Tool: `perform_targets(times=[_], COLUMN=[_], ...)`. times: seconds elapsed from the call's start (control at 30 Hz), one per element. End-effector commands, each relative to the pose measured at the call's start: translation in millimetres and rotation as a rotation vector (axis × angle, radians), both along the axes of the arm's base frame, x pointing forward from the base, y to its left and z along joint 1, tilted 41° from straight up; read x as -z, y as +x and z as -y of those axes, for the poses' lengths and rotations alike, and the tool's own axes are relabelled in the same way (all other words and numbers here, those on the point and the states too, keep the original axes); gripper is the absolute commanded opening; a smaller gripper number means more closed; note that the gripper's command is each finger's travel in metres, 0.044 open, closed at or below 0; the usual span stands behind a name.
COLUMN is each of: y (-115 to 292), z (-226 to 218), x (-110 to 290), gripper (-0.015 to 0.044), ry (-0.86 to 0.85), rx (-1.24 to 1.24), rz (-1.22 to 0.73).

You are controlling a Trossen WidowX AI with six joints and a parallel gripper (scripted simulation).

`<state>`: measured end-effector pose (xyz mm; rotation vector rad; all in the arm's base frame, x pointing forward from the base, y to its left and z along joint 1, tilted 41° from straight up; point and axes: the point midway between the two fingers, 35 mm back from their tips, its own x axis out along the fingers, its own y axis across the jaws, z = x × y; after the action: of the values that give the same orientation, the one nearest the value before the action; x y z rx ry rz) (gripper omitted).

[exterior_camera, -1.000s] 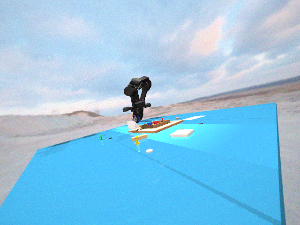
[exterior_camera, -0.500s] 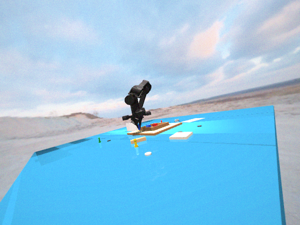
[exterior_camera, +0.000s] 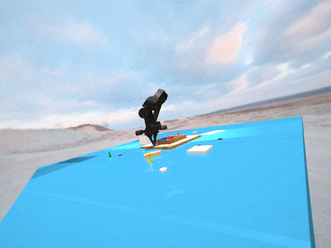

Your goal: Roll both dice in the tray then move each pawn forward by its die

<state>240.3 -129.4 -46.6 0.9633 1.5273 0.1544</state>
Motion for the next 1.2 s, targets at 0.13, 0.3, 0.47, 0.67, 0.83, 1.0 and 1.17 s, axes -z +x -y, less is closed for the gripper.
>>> perform_targets(times=[0.13, 0.3, 0.47, 0.67, 0.83, 1.0, 1.17], y=[0, -2, -6, -25, -66, -87, -81], z=[1, 17, 33, 27, 5, -11, -6], x=[-1, -19, -38, -72, -134, -160, -157], gripper=[0.0184, 0.0315, 0.0440, 0.0440, 0.0440, 0.0440, 0.0440], ry=[-0.001, 0.000, 0.002, -0.004, -0.013, -0.017, -0.025], rx=[0.001, 0.004, 0.007, -0.038, -0.129, -0.175, -0.155], rz=[0.001, -0.001, -0.002, 0.038, 0.119, 0.160, 0.155])
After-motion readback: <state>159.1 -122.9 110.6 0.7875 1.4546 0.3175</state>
